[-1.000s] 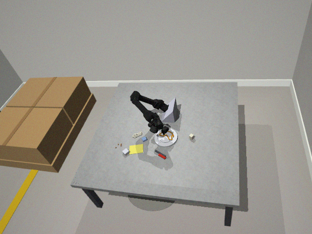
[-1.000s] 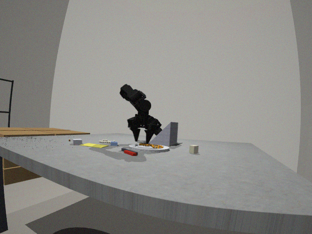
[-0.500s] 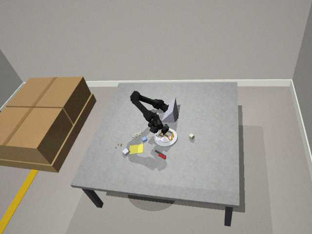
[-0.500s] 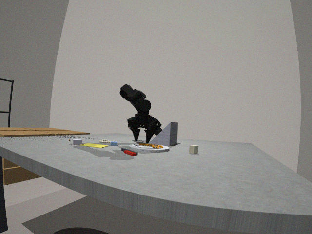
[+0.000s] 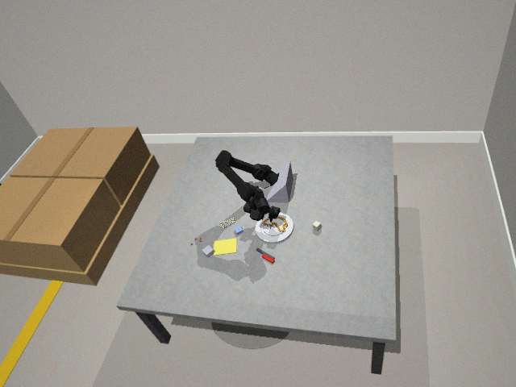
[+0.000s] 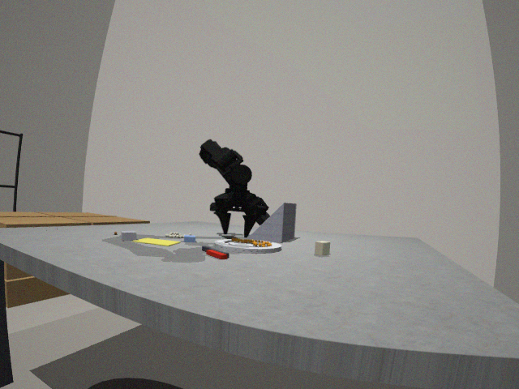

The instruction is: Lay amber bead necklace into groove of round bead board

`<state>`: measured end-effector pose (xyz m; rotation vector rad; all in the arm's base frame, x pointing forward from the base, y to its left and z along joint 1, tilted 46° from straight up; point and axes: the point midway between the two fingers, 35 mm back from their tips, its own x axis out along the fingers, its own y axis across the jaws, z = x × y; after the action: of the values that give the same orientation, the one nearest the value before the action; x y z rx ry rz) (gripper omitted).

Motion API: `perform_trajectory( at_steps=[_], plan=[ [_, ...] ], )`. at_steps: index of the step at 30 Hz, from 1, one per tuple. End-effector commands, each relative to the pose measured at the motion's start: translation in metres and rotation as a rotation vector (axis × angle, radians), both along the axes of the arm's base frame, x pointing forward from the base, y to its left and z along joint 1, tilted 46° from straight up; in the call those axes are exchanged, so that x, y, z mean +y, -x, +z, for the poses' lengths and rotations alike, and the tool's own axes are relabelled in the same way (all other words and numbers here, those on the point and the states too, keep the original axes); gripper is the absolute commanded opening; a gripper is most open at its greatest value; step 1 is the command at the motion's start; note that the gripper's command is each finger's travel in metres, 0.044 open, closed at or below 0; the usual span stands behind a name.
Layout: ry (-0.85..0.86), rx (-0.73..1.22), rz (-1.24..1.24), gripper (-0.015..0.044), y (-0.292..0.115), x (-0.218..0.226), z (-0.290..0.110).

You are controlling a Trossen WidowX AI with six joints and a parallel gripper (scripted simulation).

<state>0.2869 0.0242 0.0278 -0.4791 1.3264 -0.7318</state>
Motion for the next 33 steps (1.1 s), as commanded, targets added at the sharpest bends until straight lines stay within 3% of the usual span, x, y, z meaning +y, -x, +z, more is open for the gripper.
perform_trajectory(
  at_steps=[1,5,9,14,33],
  plan=[
    [0.028,0.324,0.313,0.0230,-0.004,0.009,0.003],
    [0.058,0.616,0.597,0.0125,-0.008,0.015,0.007],
    [0.087,0.899,0.874,0.0120,-0.011,0.022,0.010],
    [0.104,1.058,1.029,0.0120,-0.013,0.026,0.012],
    [0.107,1.086,1.056,0.0120,-0.013,0.026,0.012]
  ],
)
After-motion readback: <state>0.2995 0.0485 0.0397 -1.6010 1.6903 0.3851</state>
